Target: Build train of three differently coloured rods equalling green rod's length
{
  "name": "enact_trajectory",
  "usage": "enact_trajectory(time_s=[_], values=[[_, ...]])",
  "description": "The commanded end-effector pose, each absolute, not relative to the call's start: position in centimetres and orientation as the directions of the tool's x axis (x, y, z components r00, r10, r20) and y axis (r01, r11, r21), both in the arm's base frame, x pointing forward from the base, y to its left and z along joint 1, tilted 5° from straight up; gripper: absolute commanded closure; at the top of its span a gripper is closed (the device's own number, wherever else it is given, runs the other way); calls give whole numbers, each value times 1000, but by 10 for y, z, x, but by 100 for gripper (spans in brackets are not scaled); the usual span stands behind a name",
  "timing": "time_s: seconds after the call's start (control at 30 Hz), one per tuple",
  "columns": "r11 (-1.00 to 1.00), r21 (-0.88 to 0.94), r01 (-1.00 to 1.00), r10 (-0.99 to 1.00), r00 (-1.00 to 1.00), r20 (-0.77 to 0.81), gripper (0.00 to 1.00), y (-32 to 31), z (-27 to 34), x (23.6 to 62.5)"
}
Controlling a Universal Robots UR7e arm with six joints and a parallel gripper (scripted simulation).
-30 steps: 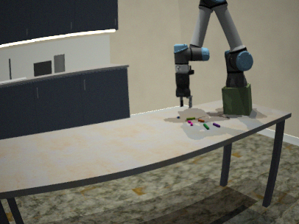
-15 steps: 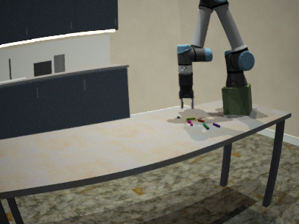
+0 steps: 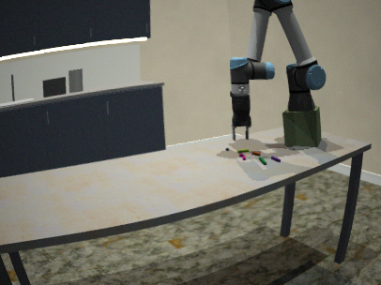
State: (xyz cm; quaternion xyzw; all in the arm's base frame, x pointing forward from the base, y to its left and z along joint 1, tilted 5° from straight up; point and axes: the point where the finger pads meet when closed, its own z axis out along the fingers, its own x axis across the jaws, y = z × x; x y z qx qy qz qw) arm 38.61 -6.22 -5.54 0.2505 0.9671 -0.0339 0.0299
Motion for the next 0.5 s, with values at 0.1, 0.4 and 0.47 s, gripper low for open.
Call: enact_trajectory(time_s=[0.1, 0.4, 0.47], values=[[931, -61, 359, 355, -932, -69, 0, -55, -56, 389], [947, -64, 315, 311, -948, -66, 0, -52, -57, 390], [948, -64, 313, 309, -949, -66, 0, -52, -57, 390]])
